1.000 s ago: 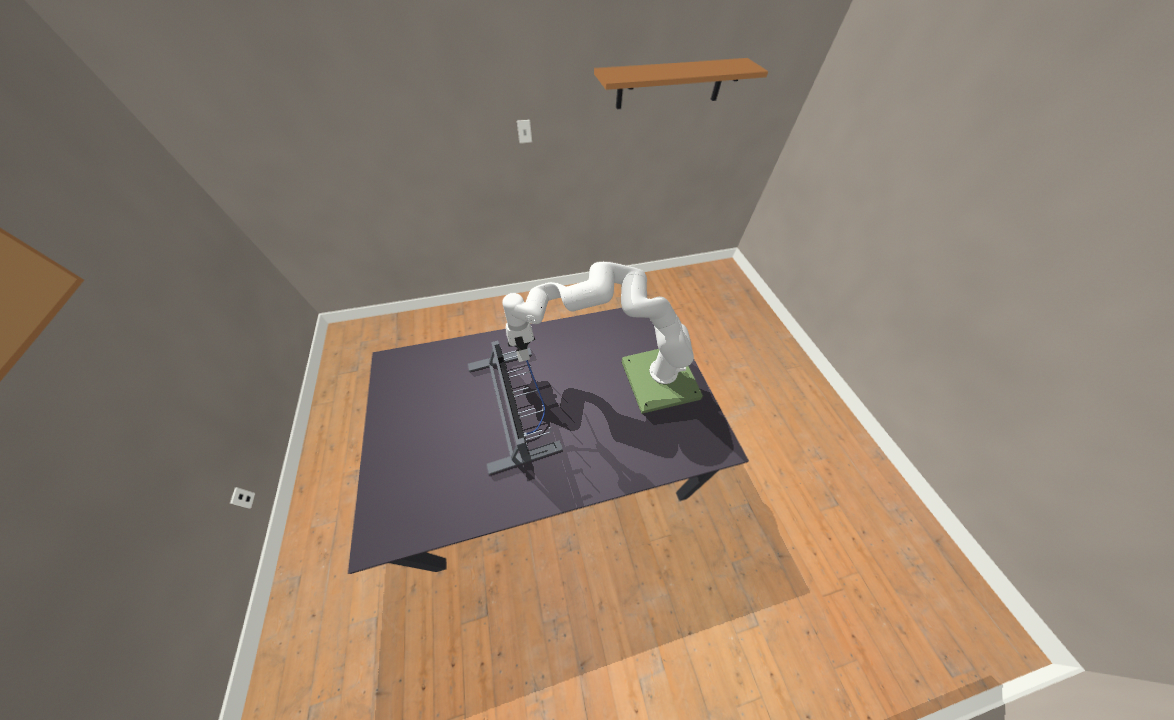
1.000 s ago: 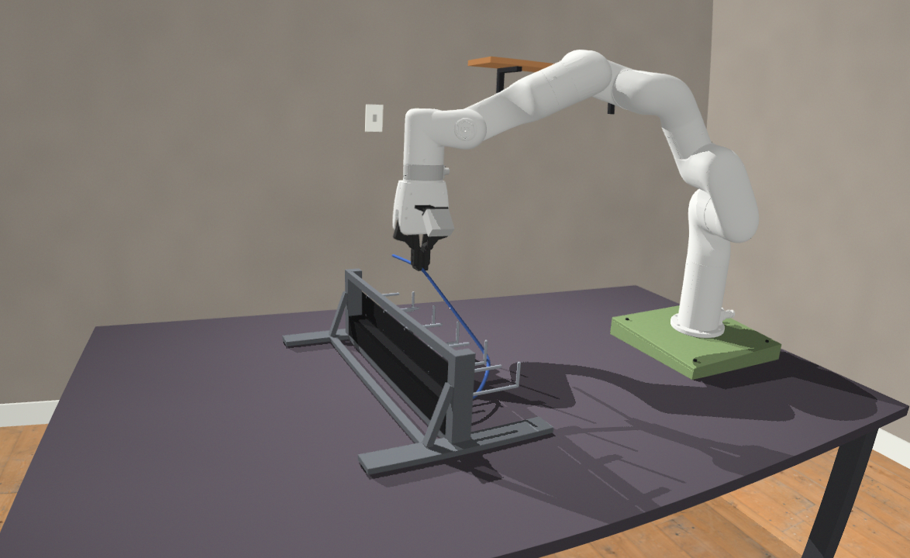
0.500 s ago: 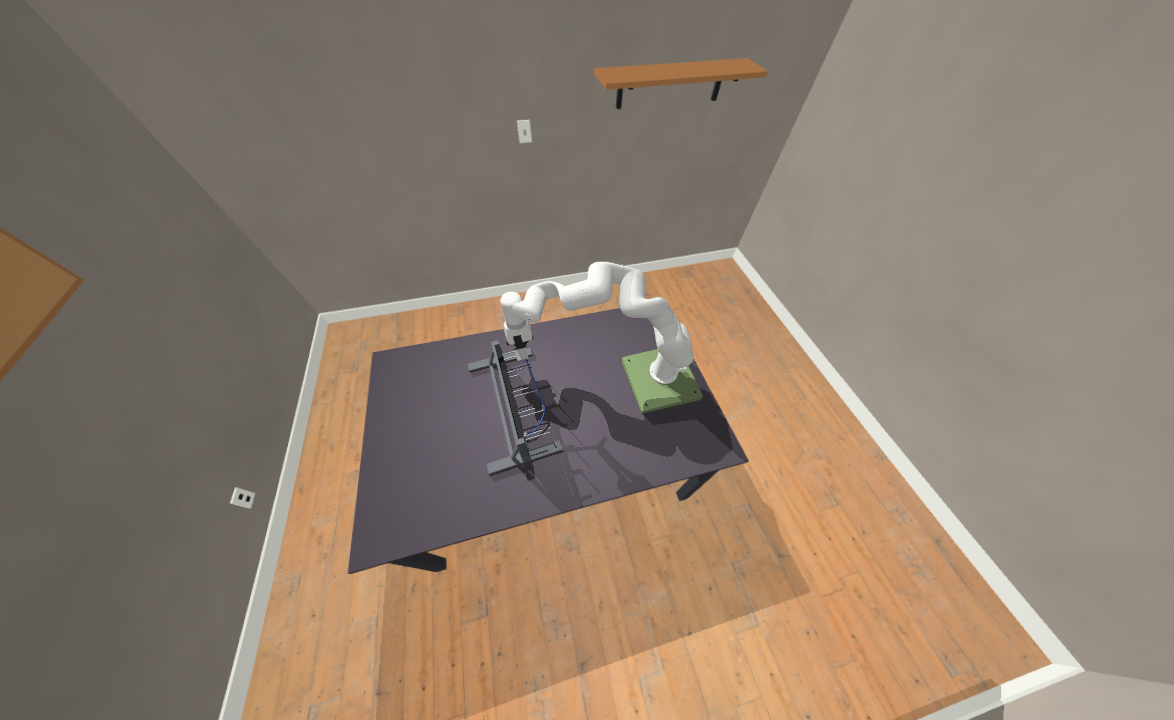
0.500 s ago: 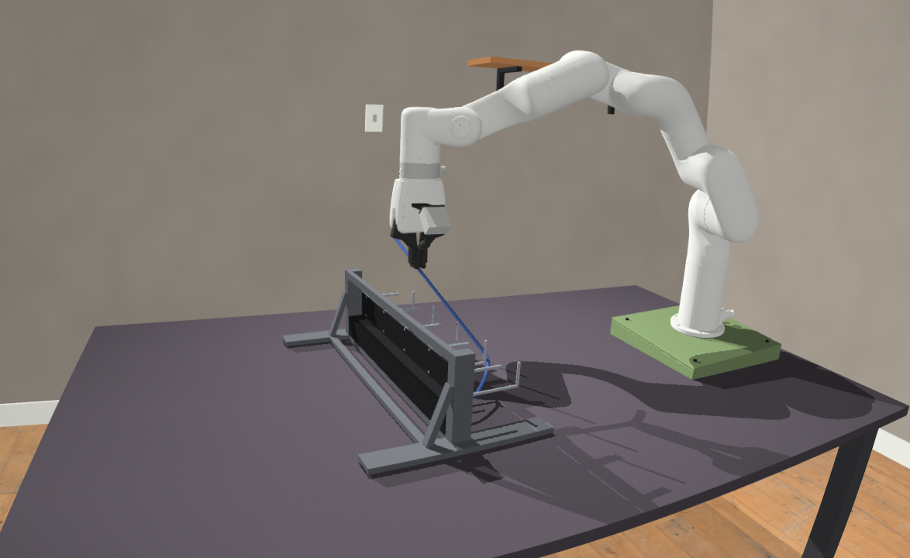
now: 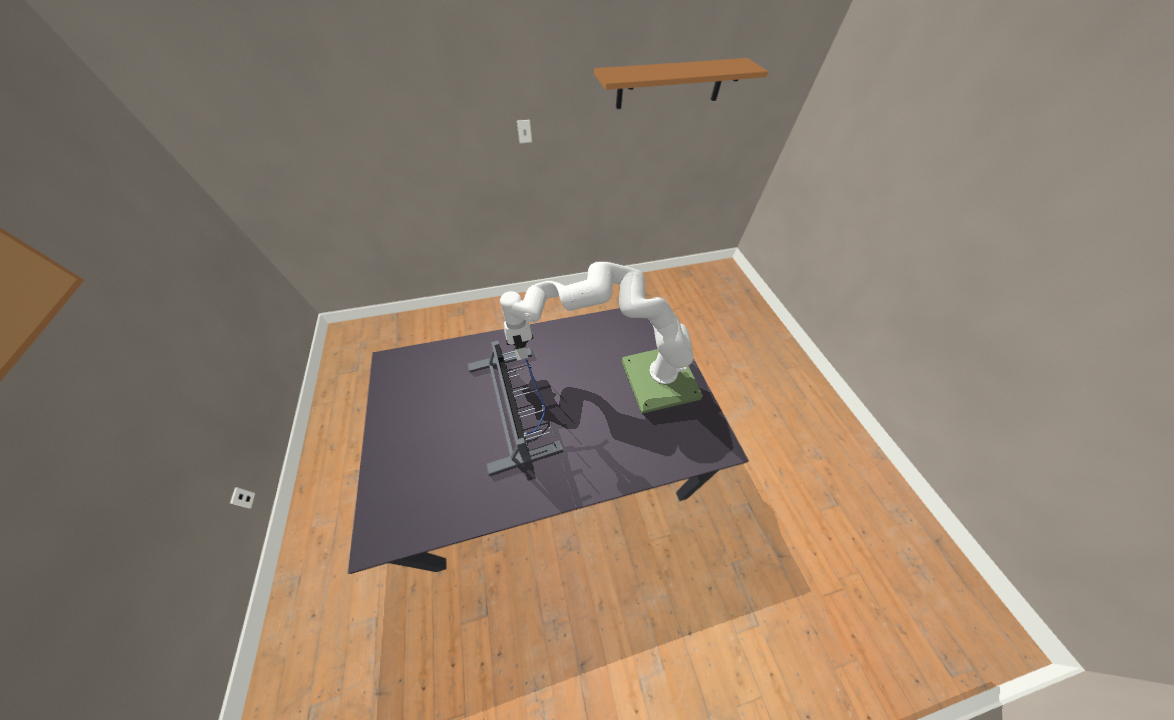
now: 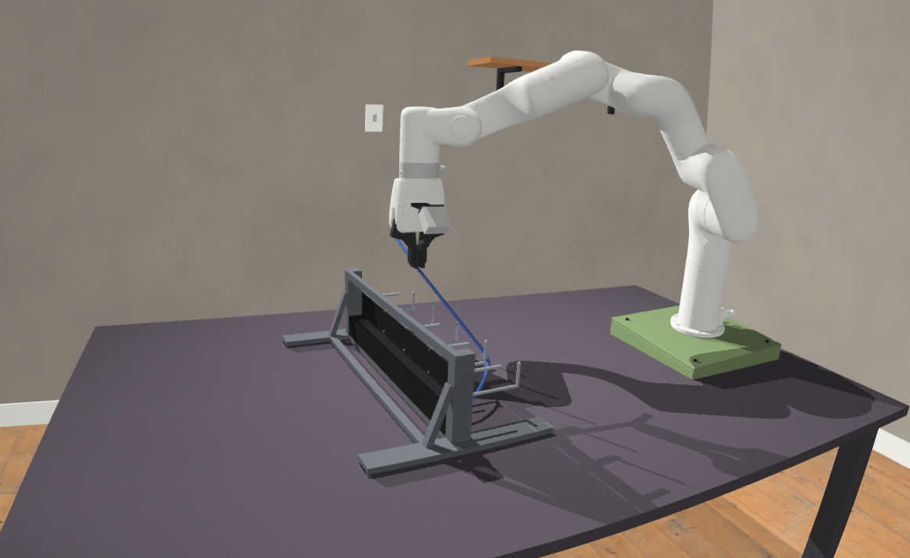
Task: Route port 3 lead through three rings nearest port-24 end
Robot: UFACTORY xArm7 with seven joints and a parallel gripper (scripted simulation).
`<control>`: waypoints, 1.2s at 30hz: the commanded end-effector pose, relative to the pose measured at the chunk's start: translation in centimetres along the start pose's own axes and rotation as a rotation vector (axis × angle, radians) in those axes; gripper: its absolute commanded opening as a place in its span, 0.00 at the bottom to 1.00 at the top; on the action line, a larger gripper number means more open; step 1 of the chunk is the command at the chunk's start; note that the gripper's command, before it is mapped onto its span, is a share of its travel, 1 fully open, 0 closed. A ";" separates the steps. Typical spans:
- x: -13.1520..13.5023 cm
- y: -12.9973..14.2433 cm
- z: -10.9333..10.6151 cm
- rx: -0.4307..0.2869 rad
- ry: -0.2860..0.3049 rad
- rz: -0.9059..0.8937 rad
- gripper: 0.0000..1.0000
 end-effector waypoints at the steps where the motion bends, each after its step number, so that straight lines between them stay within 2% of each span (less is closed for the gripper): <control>1: 0.1 0.2 -0.3 -0.005 0.005 0.001 0.00; 26: 0.1 0.2 0.2 -0.005 0.005 0.001 0.00; 36: 0.1 0.2 1.3 -0.005 0.005 0.001 0.00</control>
Point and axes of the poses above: the point where the finger pads meet when closed, its own z axis out along the fingers, its own x axis across the jaws, y = z × x, the point moved 1 cm from there along -z, back along the fingers, and after that the axes turned 10 degrees about -z, right-handed, at the moved point
